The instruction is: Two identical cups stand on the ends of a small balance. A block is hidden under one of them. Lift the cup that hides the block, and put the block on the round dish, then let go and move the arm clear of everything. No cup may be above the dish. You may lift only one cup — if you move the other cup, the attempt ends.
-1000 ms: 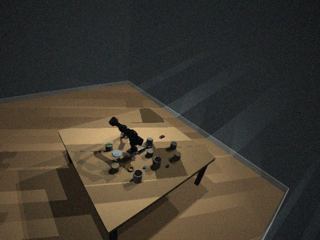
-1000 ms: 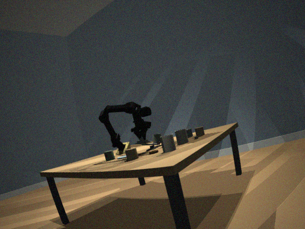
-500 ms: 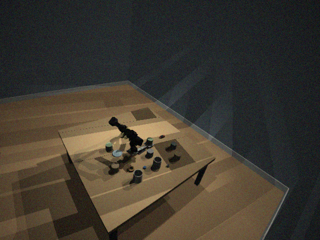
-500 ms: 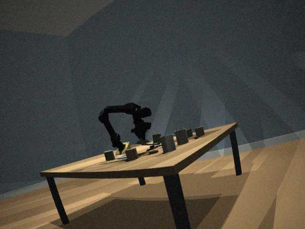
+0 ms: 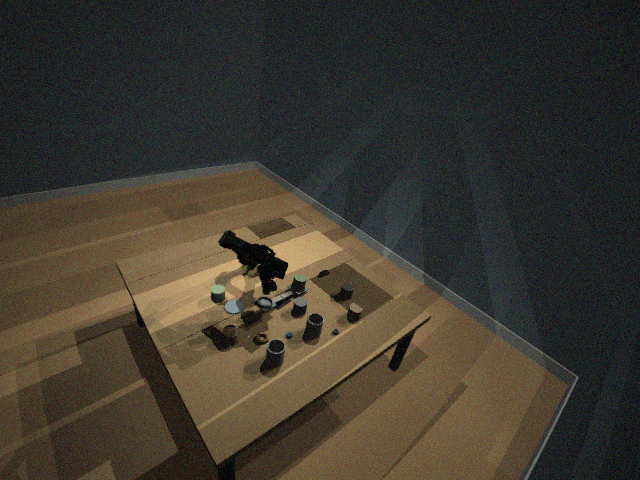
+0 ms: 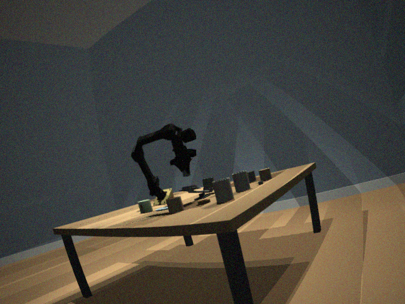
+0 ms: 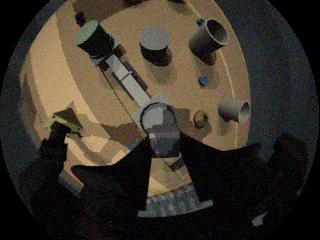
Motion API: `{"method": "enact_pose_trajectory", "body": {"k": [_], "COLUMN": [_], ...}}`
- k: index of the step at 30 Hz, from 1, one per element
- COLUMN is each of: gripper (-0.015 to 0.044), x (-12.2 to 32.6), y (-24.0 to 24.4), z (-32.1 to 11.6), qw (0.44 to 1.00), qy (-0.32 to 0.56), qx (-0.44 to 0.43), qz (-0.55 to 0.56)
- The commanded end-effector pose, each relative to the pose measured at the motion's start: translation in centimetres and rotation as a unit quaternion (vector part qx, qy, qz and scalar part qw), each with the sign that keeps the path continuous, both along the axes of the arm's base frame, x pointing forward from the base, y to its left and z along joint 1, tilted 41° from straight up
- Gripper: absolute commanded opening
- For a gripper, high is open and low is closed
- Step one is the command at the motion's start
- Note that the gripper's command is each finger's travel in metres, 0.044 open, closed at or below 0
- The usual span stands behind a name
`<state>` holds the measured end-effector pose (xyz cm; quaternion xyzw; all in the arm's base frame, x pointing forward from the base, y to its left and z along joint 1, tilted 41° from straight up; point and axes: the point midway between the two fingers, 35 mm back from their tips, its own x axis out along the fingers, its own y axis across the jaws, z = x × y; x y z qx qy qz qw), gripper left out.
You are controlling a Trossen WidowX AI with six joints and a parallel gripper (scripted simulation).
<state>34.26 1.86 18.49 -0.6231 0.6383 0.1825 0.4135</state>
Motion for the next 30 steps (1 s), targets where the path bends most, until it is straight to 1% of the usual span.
{"method": "enact_pose_trajectory", "body": {"k": [1, 6, 17, 30], "gripper": [0.0, 0.0, 0.0, 0.0], "x": [-0.4, -0.5, -2.6, -6.2], "y": [1.3, 1.0, -4.3, -9.8], "z": [1.8, 2.0, 2.3, 2.2], "qw": [1.0, 1.0, 1.0, 1.0], "qy": [-0.013, -0.013, -0.006, 0.002], "qx": [0.008, 0.008, 0.007, 0.003], "qz": [0.011, 0.01, -0.006, -0.026]}}
